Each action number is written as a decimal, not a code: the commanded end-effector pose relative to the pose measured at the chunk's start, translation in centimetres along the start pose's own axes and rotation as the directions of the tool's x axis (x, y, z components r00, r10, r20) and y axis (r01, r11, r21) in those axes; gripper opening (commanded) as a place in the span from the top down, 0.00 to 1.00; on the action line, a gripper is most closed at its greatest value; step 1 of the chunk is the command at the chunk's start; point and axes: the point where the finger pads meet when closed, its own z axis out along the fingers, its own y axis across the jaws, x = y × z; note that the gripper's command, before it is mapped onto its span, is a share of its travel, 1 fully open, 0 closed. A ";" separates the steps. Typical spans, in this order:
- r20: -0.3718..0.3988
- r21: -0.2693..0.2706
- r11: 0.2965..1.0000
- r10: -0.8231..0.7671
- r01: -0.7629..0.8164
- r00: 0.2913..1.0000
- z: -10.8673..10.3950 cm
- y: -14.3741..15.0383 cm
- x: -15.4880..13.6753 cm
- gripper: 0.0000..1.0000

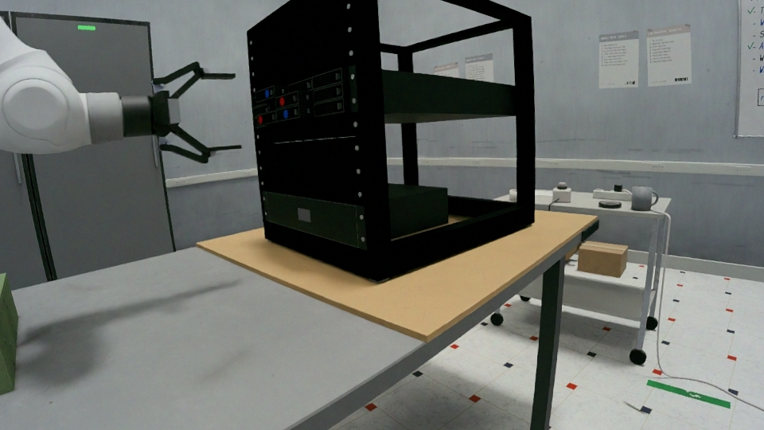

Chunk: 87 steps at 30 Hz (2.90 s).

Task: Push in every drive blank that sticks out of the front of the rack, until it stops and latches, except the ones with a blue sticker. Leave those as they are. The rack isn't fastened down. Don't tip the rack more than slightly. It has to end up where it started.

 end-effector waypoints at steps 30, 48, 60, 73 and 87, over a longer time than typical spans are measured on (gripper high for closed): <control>0.001 0.001 1.000 0.000 0.000 1.000 5.3 0.6 0.9 0.00; 0.001 0.001 1.000 0.000 0.000 1.000 5.3 0.6 0.9 0.00; 0.001 0.001 1.000 0.000 0.000 1.000 5.3 0.6 0.9 0.00; 0.001 0.001 1.000 0.000 0.000 1.000 5.3 0.6 0.9 0.00; 0.001 0.001 1.000 0.000 0.000 1.000 5.3 0.6 0.9 0.00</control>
